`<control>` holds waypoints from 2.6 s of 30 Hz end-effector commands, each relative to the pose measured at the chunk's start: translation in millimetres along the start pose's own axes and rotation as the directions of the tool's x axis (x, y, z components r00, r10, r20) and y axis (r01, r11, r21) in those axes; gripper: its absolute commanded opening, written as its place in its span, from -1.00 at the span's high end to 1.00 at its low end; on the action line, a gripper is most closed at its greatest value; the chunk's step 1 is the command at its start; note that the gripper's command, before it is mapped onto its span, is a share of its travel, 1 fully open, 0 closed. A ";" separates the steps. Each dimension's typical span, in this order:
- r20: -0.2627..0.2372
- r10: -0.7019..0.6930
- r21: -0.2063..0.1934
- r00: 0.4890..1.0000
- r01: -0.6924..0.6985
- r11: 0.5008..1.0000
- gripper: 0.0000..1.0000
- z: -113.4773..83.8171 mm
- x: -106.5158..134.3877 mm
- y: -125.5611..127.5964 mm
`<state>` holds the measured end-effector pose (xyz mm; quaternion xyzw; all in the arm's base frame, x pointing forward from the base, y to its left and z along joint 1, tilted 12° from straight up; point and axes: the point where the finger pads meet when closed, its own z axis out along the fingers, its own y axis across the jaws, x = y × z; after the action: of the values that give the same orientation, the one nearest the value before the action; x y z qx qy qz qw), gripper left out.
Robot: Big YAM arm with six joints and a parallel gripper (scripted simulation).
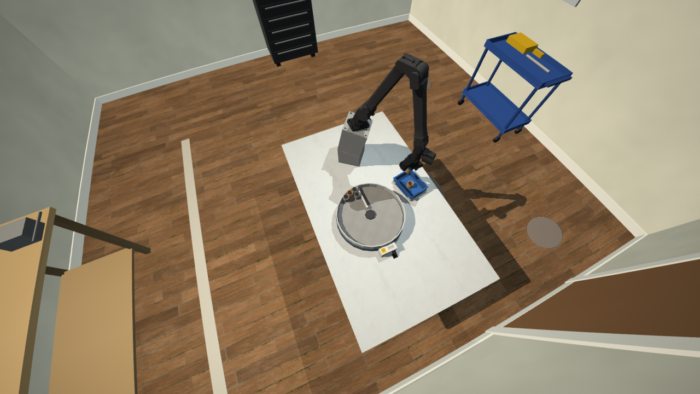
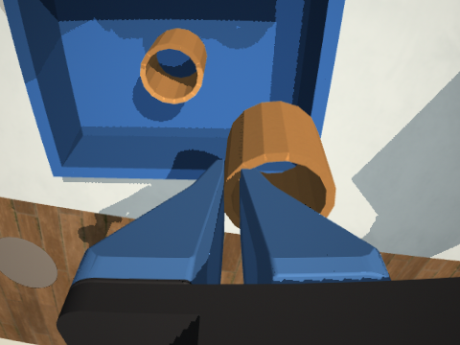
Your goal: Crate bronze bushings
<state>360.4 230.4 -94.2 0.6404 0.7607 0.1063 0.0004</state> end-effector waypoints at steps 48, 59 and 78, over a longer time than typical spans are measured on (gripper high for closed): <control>-0.001 0.004 -0.014 1.000 -0.004 1.000 1.00 63.9 1.9 5.6; 0.000 0.004 -0.012 1.000 -0.004 1.000 1.00 69.9 1.9 5.2; -0.003 0.000 -0.017 1.000 0.000 1.000 1.00 92.2 5.1 7.5</control>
<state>369.9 242.0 -182.9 0.6410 0.7609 0.1012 -0.0017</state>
